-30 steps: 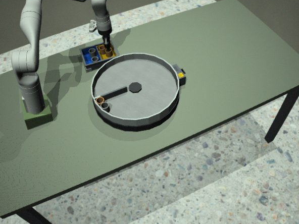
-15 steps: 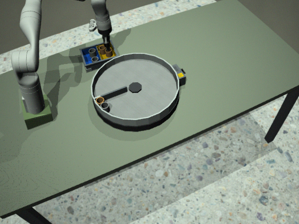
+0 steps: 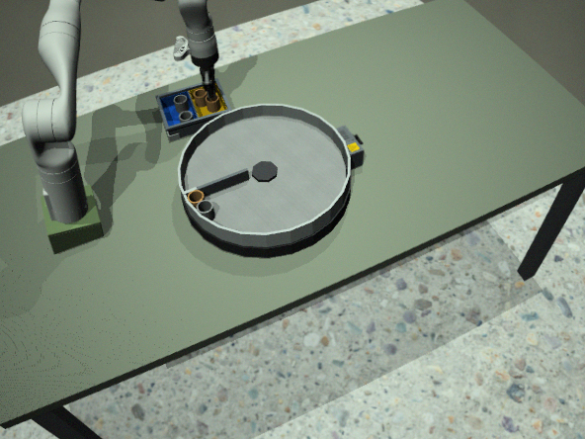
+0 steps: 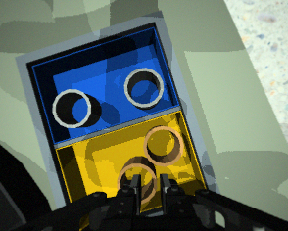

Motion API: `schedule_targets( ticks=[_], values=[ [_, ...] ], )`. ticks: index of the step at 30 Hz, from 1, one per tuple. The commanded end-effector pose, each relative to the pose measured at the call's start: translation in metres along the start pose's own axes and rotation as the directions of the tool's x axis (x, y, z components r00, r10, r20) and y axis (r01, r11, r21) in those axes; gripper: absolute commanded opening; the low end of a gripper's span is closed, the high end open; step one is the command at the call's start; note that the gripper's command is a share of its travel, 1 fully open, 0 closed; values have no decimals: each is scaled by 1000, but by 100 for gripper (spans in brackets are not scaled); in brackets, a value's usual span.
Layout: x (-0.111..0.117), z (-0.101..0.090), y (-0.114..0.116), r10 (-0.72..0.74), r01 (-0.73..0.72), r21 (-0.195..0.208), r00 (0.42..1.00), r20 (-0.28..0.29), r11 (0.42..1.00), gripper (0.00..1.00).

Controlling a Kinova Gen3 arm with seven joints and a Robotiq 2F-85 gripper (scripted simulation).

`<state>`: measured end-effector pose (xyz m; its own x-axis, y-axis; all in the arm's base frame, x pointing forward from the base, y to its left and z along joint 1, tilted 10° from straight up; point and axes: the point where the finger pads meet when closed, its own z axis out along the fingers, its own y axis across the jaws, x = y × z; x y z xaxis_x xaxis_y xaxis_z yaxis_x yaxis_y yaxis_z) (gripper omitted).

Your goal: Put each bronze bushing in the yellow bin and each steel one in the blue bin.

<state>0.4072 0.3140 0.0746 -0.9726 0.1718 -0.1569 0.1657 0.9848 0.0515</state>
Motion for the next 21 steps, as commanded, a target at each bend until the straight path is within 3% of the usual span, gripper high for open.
schedule_targets(
  ticks=[1, 21],
  values=[
    [0, -1, 1, 0, 0, -2, 1000, 1, 1000, 19],
    [0, -7, 1, 0, 0, -2, 1000, 1, 1000, 19]
  ],
)
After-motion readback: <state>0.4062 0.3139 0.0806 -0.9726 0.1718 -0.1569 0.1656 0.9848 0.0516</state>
